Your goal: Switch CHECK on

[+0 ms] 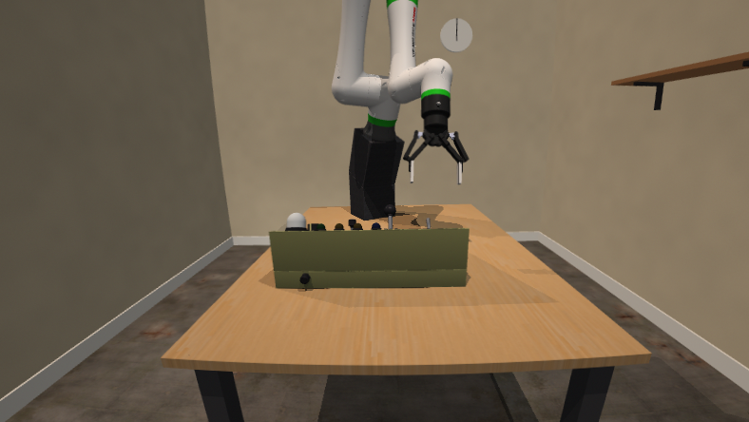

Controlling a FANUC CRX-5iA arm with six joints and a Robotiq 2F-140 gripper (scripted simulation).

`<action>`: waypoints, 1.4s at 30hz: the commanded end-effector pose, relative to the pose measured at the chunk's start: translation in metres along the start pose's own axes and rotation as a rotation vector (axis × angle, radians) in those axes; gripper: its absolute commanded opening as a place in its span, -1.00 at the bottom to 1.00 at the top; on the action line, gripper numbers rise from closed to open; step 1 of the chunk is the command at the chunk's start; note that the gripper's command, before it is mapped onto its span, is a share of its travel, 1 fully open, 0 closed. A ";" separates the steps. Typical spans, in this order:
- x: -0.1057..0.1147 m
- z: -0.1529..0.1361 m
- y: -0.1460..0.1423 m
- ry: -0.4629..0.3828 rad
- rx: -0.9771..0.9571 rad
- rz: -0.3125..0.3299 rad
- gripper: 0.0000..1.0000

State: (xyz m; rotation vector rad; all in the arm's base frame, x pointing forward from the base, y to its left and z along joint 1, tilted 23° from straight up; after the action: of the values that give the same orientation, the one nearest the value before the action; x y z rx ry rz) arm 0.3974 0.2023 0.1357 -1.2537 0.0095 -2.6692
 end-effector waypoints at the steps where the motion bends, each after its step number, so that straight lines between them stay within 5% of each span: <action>1: 0.002 -0.012 0.008 0.024 -0.005 0.028 1.00; 42: 0.005 -0.026 0.017 0.028 -0.012 0.036 1.00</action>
State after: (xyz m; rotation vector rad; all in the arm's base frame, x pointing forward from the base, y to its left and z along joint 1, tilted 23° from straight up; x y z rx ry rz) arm 0.3826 0.1901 0.1273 -1.2779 0.0163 -2.6698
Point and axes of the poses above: the point where the finger pads meet when closed, its own x axis back along the fingers, its own y axis across the jaws, z = x × y, the point moved 10 cm from there along x, back along the fingers, and after that the axes turned 6 degrees about x, right-handed, at the moved point
